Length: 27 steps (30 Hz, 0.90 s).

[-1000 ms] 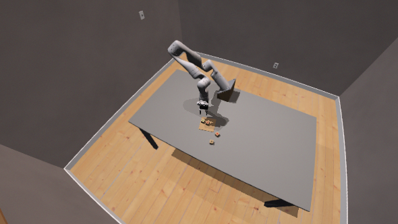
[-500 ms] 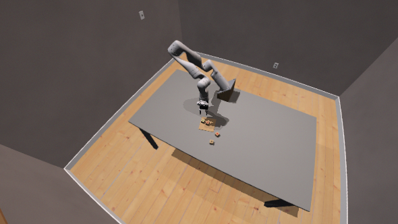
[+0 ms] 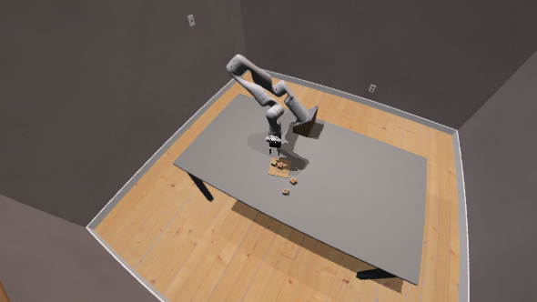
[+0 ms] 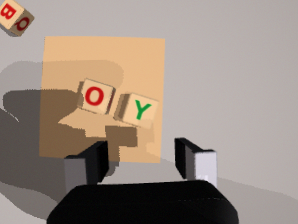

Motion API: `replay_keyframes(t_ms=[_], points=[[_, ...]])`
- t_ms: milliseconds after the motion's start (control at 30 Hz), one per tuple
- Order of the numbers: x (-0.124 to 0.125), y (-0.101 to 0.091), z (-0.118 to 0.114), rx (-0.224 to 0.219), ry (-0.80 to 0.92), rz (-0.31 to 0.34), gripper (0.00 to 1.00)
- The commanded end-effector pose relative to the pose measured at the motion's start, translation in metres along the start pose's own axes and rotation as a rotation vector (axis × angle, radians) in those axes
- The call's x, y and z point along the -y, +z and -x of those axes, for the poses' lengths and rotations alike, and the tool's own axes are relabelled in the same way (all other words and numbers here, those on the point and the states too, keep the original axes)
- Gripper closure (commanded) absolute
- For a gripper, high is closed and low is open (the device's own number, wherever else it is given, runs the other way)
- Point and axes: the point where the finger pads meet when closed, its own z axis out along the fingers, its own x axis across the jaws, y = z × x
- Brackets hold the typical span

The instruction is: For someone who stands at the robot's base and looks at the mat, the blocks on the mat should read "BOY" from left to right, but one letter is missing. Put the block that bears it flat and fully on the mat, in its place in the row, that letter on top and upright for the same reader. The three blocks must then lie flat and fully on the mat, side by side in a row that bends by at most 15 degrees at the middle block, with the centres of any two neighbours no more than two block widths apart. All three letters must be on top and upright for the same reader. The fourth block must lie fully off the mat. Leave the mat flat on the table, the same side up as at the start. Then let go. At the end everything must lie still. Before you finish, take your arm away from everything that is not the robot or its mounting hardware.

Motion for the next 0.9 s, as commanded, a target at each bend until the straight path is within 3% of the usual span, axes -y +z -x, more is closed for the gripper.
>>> replay_keyframes(t_ms=[0, 233, 467, 633, 867], points=[[0.0, -0.001, 0.0, 0.0, 0.0, -0.002, 0.0], [0.004, -0.001, 0.002, -0.001, 0.012, -0.002, 0.0], [0.028, -0.007, 0.014, -0.006, 0.106, -0.001, 0.0], [0.07, -0.018, 0.044, -0.012, 0.289, -0.001, 0.0], [0.125, -0.037, 0.104, -0.009, 0.569, -0.002, 0.0]])
